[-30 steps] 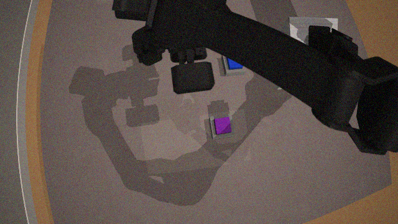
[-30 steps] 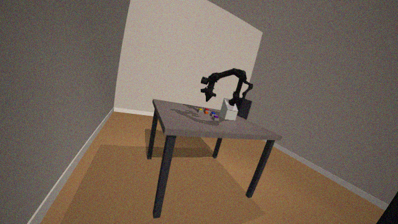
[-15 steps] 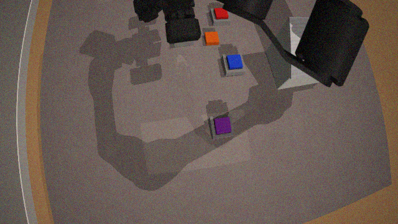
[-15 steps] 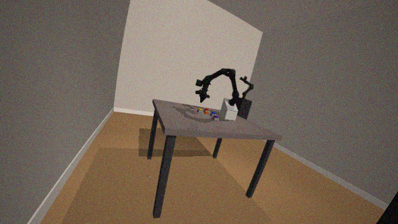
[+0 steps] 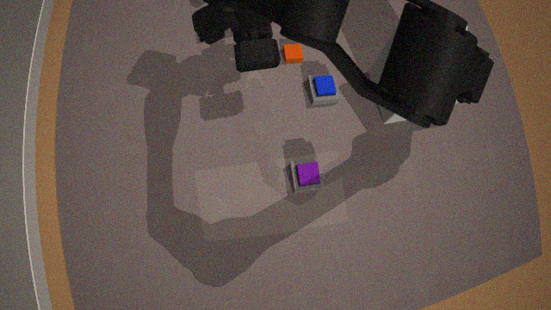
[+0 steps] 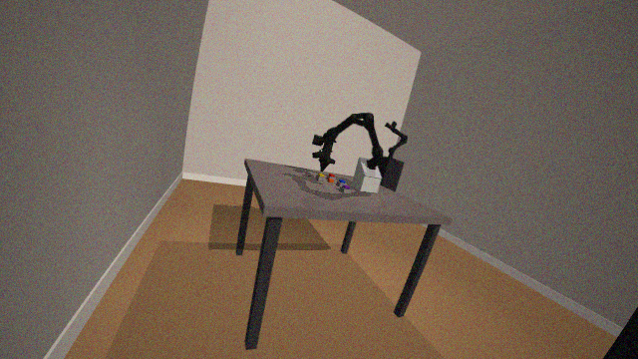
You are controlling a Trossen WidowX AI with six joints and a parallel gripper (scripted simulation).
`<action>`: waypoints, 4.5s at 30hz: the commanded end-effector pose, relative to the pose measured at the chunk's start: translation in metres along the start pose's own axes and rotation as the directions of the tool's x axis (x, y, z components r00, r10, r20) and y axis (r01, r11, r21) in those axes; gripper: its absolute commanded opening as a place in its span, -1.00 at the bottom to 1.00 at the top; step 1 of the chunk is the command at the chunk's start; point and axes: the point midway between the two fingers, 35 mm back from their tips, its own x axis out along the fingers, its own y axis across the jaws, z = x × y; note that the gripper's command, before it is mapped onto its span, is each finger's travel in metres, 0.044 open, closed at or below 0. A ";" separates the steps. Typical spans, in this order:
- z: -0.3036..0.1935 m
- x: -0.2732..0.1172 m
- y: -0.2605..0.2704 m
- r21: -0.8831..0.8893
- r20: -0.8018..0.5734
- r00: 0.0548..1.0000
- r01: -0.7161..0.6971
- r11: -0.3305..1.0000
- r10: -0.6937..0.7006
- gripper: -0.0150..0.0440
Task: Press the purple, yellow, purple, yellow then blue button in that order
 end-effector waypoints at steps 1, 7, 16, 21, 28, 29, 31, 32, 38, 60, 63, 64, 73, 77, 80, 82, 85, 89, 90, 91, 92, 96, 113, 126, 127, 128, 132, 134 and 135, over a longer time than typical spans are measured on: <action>-0.003 0.010 0.001 0.011 -0.007 1.000 -0.009 1.000 0.009 -0.42; -0.003 0.020 0.001 0.011 -0.007 1.000 -0.010 1.000 0.010 -0.42; -0.004 0.027 0.001 0.011 -0.007 1.000 -0.010 1.000 0.010 -0.42; -0.004 0.027 0.001 0.011 -0.007 1.000 -0.010 1.000 0.010 -0.42; -0.004 0.027 0.001 0.011 -0.007 1.000 -0.010 1.000 0.010 -0.42; -0.004 0.027 0.001 0.011 -0.007 1.000 -0.010 1.000 0.010 -0.42; -0.004 0.027 0.001 0.011 -0.007 1.000 -0.010 1.000 0.010 -0.42; -0.004 0.027 0.001 0.011 -0.007 1.000 -0.010 1.000 0.010 -0.42; -0.003 -0.004 0.001 0.010 -0.007 1.000 -0.008 1.000 0.008 -0.42; 0.002 -0.076 0.098 0.018 -0.005 1.000 0.019 1.000 -0.019 -0.42; -0.007 -0.076 0.142 0.018 -0.003 1.000 0.018 1.000 -0.018 -0.42; -0.011 -0.076 0.156 0.018 -0.003 1.000 0.016 1.000 -0.016 -0.42; -0.055 -0.071 0.236 0.015 -0.011 1.000 -0.018 1.000 0.018 -0.42; -0.055 -0.071 0.236 0.015 -0.011 1.000 -0.018 1.000 0.018 -0.42; -0.054 -0.048 0.236 0.014 -0.011 1.000 -0.016 1.000 0.016 -0.42; -0.055 -0.019 0.237 0.014 -0.011 1.000 -0.018 1.000 0.019 -0.42; -0.056 -0.010 0.238 0.015 -0.011 1.000 -0.021 1.000 0.021 -0.42; -0.056 -0.010 0.238 0.015 -0.011 1.000 -0.021 1.000 0.021 -0.42; -0.056 -0.009 0.238 0.015 -0.011 1.000 -0.021 1.000 0.021 -0.42; -0.056 -0.009 0.238 0.015 -0.011 1.000 -0.021 1.000 0.021 -0.42; -0.056 -0.007 0.238 0.015 -0.011 1.000 -0.021 1.000 0.021 -0.42; -0.056 -0.001 0.238 0.015 -0.011 1.000 -0.020 1.000 0.021 -0.42; -0.057 0.025 0.239 0.015 -0.012 1.000 -0.022 1.000 0.022 -0.42; -0.057 0.025 0.239 0.015 -0.012 1.000 -0.022 1.000 0.022 -0.42; -0.057 0.025 0.239 0.015 -0.012 1.000 -0.022 1.000 0.022 -0.42; -0.057 0.025 0.239 0.015 -0.012 1.000 -0.022 1.000 0.022 -0.42; -0.056 0.021 0.240 0.008 -0.011 1.000 -0.027 1.000 0.028 -0.42; -0.056 0.001 0.238 0.012 -0.011 1.000 -0.022 1.000 0.022 -0.42; -0.056 -0.007 0.238 0.014 -0.011 1.000 -0.021 1.000 0.021 -0.42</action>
